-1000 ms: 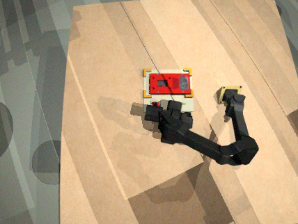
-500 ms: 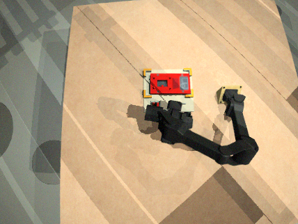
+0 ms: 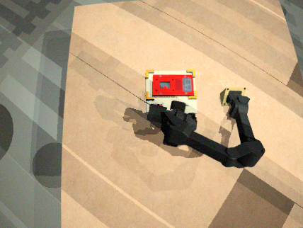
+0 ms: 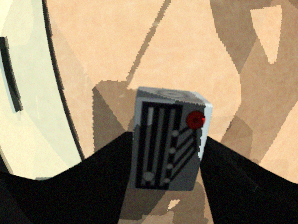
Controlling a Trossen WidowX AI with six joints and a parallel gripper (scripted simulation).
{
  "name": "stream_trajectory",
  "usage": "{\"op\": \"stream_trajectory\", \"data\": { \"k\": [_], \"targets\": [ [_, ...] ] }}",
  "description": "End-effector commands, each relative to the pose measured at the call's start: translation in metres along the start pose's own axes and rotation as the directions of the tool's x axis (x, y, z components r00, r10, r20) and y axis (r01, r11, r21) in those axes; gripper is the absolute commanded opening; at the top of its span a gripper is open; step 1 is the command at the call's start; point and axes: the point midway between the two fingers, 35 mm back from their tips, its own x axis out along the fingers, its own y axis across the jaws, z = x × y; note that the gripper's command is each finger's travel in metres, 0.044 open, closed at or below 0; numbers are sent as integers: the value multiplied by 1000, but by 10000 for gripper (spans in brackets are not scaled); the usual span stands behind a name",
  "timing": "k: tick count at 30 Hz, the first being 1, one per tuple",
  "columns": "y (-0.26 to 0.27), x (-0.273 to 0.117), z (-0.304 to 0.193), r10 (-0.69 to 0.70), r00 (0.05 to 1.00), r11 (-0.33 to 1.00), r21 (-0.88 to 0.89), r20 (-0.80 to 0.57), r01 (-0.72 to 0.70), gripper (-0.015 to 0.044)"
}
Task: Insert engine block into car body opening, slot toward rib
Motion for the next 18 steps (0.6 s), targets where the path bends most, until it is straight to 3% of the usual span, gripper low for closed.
{"op": "stream_trajectory", "data": {
  "k": [1,18],
  "targets": [
    [-1,-12,-1,7,1000,1000,-8,-19,-7,0],
    [-3,-64,2,25,996,1000,3,-89,-25,0]
  ]
}}
